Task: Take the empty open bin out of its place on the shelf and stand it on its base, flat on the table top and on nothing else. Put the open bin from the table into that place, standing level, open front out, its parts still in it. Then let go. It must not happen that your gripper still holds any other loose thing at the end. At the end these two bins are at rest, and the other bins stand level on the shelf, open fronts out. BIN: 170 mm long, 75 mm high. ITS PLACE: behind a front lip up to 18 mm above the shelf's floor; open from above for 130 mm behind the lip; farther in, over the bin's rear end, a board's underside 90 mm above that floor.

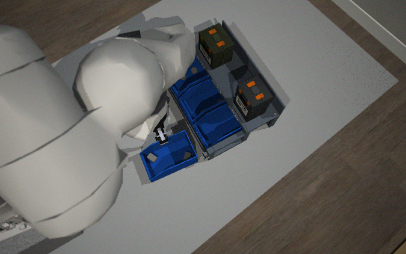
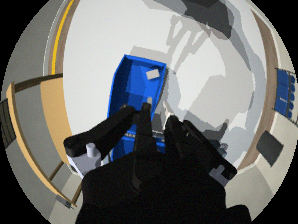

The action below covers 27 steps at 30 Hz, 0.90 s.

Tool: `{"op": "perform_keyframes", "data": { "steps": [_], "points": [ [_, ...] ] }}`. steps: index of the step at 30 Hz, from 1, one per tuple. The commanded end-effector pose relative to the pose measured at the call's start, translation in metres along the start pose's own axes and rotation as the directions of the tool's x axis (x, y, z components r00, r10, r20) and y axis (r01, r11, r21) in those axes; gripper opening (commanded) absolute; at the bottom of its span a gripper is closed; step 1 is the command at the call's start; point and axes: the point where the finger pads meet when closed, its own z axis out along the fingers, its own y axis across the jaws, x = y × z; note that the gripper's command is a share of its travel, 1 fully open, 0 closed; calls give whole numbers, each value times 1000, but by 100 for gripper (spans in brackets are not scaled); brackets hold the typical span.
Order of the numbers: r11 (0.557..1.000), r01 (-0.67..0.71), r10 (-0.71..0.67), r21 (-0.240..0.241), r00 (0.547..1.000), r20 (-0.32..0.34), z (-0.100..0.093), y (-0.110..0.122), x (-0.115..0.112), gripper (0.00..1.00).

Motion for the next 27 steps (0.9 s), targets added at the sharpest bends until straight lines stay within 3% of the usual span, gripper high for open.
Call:
{"op": "perform_keyframes", "data": {
  "steps": [1, 27],
  "points": [
    [1000, -1, 1, -1, 1000, 3, 1, 0, -1, 15],
    [1000, -1, 1, -1, 1000, 3, 32, 0, -1, 15]
  ]
}}
